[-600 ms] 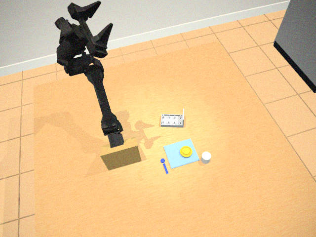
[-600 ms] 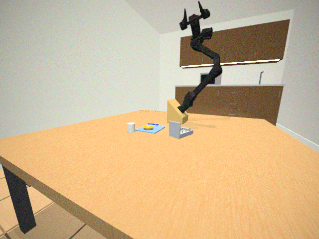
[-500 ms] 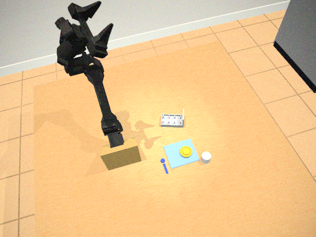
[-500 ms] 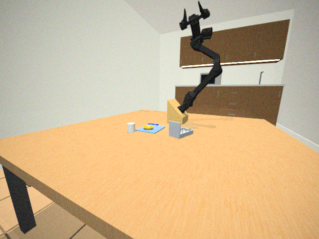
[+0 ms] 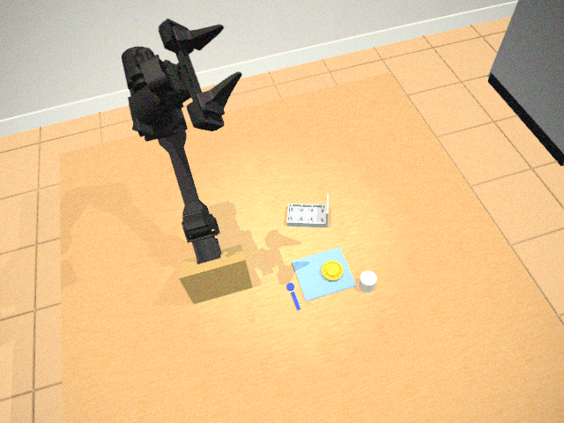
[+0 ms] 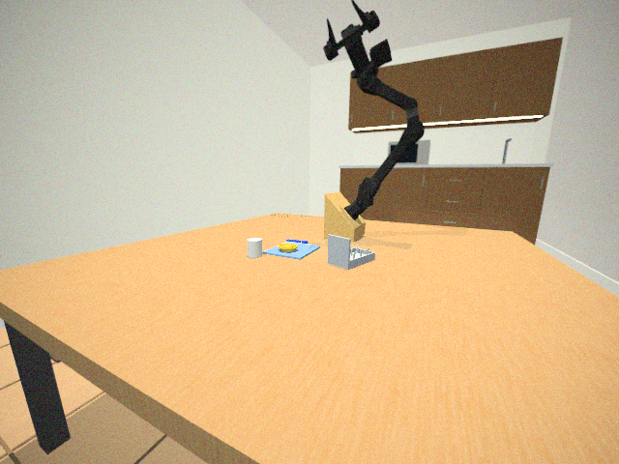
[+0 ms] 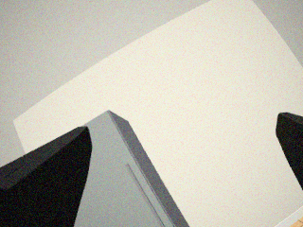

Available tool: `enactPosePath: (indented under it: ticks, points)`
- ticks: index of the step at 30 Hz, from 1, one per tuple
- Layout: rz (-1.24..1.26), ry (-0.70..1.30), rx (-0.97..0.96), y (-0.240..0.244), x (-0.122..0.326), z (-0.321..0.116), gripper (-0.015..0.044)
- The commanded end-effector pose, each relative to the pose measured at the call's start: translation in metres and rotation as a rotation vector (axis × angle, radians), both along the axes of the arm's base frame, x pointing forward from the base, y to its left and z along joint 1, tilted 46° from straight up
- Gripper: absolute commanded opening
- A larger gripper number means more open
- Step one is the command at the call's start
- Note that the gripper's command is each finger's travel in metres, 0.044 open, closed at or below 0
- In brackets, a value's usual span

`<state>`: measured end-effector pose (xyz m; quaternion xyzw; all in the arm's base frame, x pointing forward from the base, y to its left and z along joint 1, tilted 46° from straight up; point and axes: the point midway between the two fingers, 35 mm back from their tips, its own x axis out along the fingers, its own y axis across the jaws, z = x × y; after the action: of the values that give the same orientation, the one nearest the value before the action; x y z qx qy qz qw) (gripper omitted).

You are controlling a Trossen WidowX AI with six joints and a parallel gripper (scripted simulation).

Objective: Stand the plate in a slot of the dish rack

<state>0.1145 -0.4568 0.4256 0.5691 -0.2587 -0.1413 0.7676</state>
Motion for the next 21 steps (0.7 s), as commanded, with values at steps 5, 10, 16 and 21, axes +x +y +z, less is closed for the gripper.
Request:
enactPosePath:
  ticks: [5, 10, 16, 21]
  points:
    - [0.003, 0.105, 0.023, -0.02, 0.037, -0.038, 0.04]
    - [0.022, 0.185, 0.044, -0.028, 0.064, -0.069, 0.04]
    - [0.06, 0.294, 0.063, -0.03, 0.097, -0.107, 0.04]
    - [0.105, 0.392, 0.072, -0.026, 0.124, -0.14, 0.04]
